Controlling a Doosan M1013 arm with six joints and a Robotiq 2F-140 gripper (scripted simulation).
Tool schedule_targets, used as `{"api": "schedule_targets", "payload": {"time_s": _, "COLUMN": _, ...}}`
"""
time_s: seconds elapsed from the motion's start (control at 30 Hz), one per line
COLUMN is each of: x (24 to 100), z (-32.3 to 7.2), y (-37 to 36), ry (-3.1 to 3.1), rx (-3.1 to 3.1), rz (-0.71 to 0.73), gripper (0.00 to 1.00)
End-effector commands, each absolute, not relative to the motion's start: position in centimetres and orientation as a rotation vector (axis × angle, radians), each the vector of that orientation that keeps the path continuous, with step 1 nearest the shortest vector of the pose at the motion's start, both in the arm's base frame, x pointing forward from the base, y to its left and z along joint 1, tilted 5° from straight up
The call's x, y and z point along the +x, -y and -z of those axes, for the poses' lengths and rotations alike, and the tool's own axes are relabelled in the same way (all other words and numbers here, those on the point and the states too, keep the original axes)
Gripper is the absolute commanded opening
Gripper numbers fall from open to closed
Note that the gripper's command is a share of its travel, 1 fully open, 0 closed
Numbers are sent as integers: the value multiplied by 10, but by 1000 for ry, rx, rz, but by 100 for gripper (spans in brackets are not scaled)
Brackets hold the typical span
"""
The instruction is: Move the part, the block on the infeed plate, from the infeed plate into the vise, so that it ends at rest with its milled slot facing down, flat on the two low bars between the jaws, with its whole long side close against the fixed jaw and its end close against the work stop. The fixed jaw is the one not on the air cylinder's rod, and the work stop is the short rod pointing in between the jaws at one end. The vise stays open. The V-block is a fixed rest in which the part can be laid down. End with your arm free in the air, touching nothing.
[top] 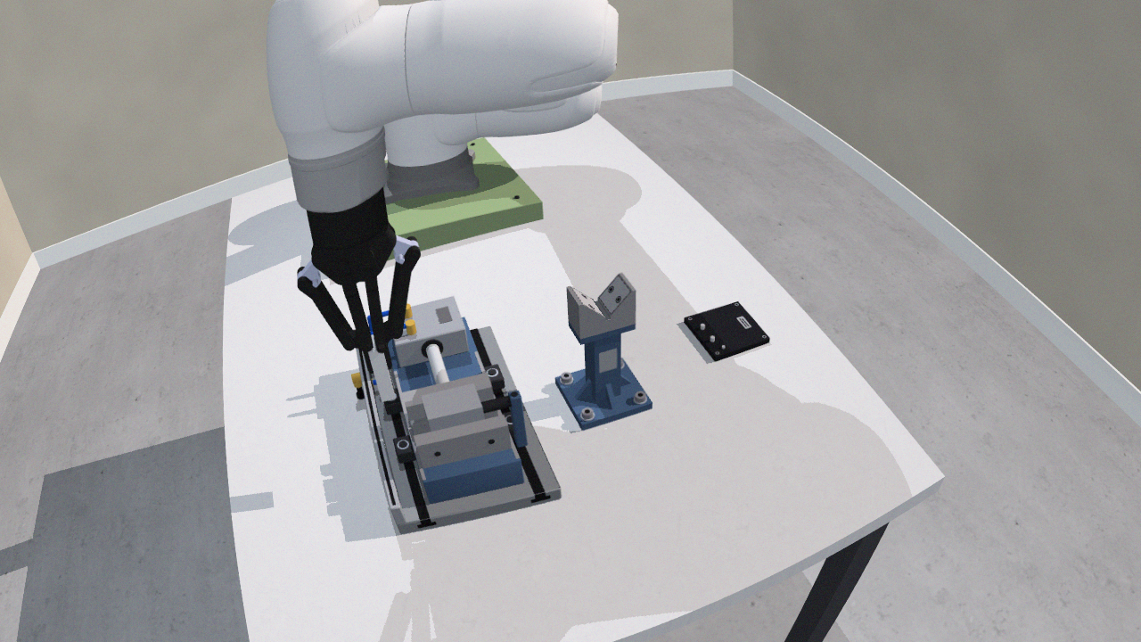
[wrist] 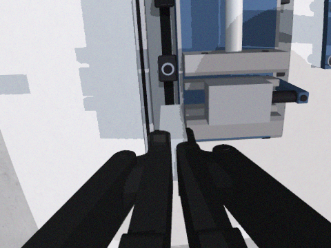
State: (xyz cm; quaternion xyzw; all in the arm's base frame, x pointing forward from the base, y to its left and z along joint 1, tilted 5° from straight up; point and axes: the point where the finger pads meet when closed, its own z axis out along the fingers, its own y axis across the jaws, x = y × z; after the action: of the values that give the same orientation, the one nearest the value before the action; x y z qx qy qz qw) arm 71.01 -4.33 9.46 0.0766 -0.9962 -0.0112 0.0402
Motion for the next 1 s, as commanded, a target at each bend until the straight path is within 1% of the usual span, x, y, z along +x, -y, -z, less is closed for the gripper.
{"api": "schedule_targets", "payload": {"time_s": 0.0, "x": 710, "z": -100, "y": 43, "ry": 3052, "rx": 235, "rz": 35, "gripper": 0}}
{"api": "schedule_targets", "payload": {"time_s": 0.37, "x": 712, "z": -116, "y": 44, "ry": 3052, "rx": 235, "rz": 35, "gripper": 0}}
{"api": "schedule_targets", "payload": {"time_s": 0.97, "x": 712, "z": -117, "y": 44, "ry": 3052, "rx": 235, "rz": 35, "gripper": 0}}
